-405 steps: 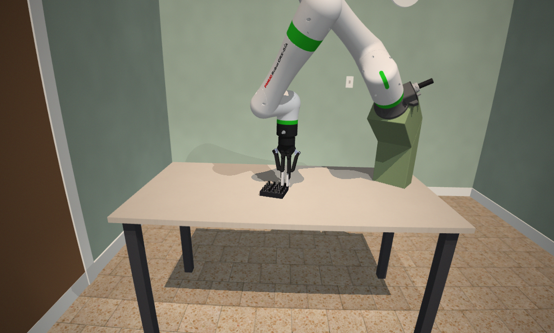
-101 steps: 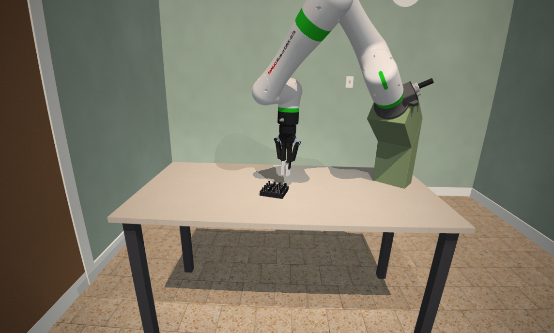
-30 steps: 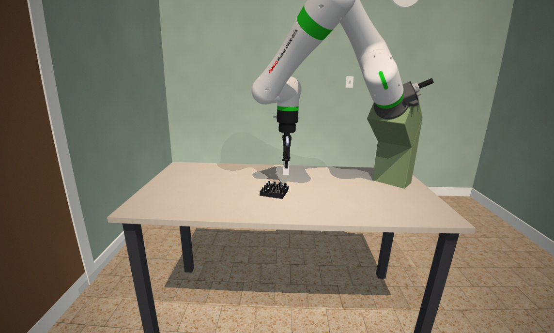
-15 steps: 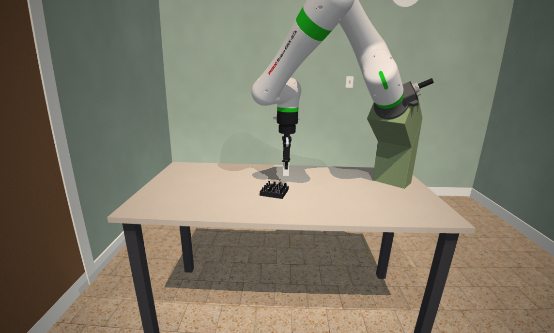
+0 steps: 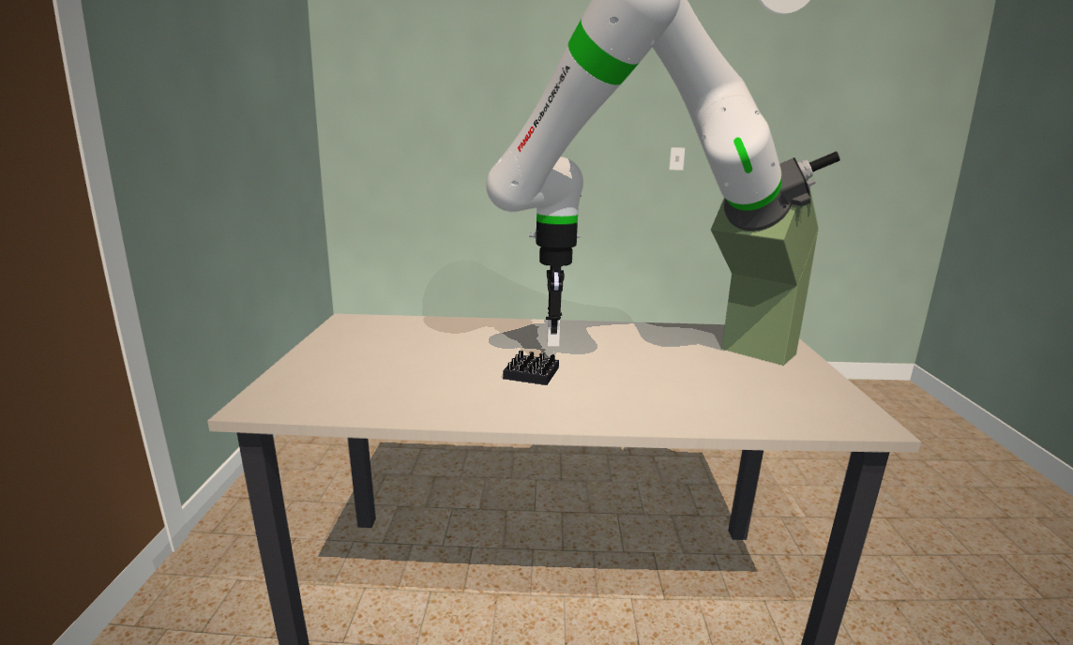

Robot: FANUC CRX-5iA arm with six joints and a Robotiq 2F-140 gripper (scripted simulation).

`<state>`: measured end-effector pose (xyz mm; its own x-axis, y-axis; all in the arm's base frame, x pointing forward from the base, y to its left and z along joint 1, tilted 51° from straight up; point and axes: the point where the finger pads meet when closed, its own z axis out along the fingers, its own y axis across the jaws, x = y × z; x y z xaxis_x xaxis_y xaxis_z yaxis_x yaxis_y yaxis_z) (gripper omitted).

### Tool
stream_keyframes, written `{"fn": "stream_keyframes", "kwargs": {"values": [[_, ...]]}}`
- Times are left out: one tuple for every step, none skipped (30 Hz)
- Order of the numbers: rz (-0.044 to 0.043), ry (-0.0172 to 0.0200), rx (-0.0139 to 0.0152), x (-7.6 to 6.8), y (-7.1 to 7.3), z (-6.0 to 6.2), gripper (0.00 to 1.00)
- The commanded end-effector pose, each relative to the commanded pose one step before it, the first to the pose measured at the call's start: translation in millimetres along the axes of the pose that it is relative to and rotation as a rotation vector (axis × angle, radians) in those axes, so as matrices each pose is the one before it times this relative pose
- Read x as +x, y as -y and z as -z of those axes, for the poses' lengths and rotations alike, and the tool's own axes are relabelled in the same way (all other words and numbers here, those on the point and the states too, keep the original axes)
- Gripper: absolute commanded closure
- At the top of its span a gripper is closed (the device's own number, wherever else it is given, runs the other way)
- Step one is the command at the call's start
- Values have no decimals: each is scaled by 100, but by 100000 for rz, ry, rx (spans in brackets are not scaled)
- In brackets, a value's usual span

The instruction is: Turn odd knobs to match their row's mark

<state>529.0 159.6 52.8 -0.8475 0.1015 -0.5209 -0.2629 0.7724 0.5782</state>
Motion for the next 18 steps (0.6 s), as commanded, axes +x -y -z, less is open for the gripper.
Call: {"fn": "stream_keyframes", "kwargs": {"values": [[-1,29,21,-20,11,-369,88],[0,0,0,-1,-2,-135,88],[0,0,0,0,0,0,88],[0,0,0,0,0,0,88],[0,0,-1,-2,-2,-134,88],[0,0,0,-1,-2,-132,88],[0,0,1,-1,-2,-130,88],[0,0,0,-2,-2,-127,88],[0,0,0,-2,-2,-123,88],[0,0,0,-1,-2,-119,88],[0,0,1,-1,-2,-115,88],[0,0,0,-1,-2,-110,88],[0,0,0,-1,-2,-104,88],[0,0,0,-1,-2,-99,88],[0,0,0,-1,-2,-93,88],[0,0,1,-1,-1,-86,88],[0,0,0,-1,-1,-80,88],[0,0,0,-1,-1,-73,88]]}}
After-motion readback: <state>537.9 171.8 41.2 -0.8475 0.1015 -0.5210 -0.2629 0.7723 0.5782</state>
